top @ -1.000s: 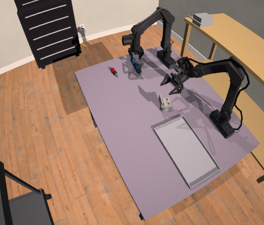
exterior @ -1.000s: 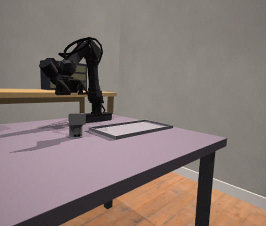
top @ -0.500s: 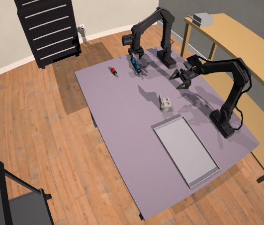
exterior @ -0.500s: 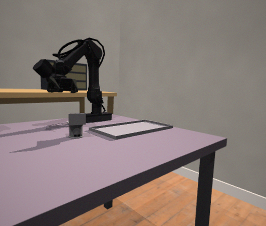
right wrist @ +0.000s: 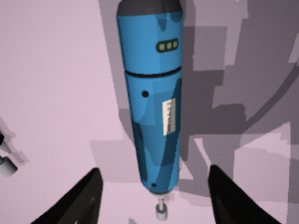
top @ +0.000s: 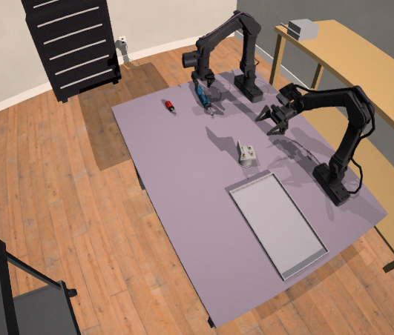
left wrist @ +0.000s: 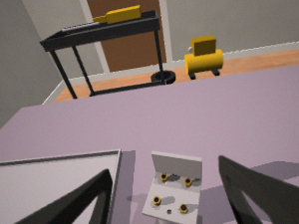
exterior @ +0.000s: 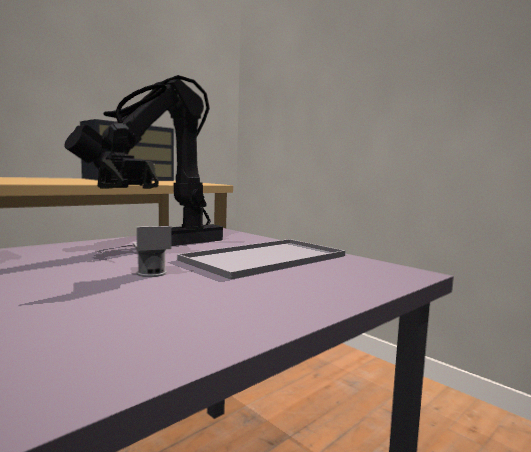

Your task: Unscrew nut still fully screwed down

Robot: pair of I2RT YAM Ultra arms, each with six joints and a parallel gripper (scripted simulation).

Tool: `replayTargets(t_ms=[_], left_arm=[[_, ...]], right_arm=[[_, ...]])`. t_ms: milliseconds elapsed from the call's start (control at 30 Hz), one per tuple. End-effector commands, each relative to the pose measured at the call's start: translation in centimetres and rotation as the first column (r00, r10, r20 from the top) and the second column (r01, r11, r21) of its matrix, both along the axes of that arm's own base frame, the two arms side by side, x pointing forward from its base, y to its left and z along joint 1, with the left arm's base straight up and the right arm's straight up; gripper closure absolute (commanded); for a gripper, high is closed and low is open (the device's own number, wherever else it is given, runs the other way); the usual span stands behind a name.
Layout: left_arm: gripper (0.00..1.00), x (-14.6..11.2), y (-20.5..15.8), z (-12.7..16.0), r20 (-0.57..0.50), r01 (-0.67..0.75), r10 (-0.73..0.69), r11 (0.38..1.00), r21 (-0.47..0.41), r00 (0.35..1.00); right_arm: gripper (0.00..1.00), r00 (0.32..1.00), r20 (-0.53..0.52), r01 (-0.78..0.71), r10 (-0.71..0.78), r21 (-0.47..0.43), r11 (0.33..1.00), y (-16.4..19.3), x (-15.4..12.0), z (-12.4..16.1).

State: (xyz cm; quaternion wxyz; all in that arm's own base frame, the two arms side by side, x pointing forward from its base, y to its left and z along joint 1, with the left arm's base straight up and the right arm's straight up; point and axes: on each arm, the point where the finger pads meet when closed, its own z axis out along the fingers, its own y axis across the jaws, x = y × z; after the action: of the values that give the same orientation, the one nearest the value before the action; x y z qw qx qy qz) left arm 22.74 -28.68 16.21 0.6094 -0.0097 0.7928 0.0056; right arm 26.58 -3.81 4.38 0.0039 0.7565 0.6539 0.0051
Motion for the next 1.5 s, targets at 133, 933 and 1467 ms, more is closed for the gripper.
replayTargets(t_ms=[133, 933, 1467], left_arm=[[0.14, -0.2, 0.0, 0.4, 0.005, -0.024, 0.024, 1.000, 0.011, 1.000], [0.14, -0.4, 0.7, -5.1, 0.002, -0.021, 0.021, 0.999, 0.032, 1.000], [0.14, -0.4, 0.8, -7.9, 0.002, -0.020, 0.020, 0.999, 0.035, 1.000]], right_arm=[[0.35, 1.000, 0.007, 0.000, 0.000, -0.009, 1.000, -0.2, 0.2, 0.2], [0.35, 1.000, 0.007, 0.000, 0.000, -0.009, 1.000, -0.2, 0.2, 0.2], [0.35, 1.000, 0.007, 0.000, 0.000, -0.009, 1.000, -0.2, 0.2, 0.2]])
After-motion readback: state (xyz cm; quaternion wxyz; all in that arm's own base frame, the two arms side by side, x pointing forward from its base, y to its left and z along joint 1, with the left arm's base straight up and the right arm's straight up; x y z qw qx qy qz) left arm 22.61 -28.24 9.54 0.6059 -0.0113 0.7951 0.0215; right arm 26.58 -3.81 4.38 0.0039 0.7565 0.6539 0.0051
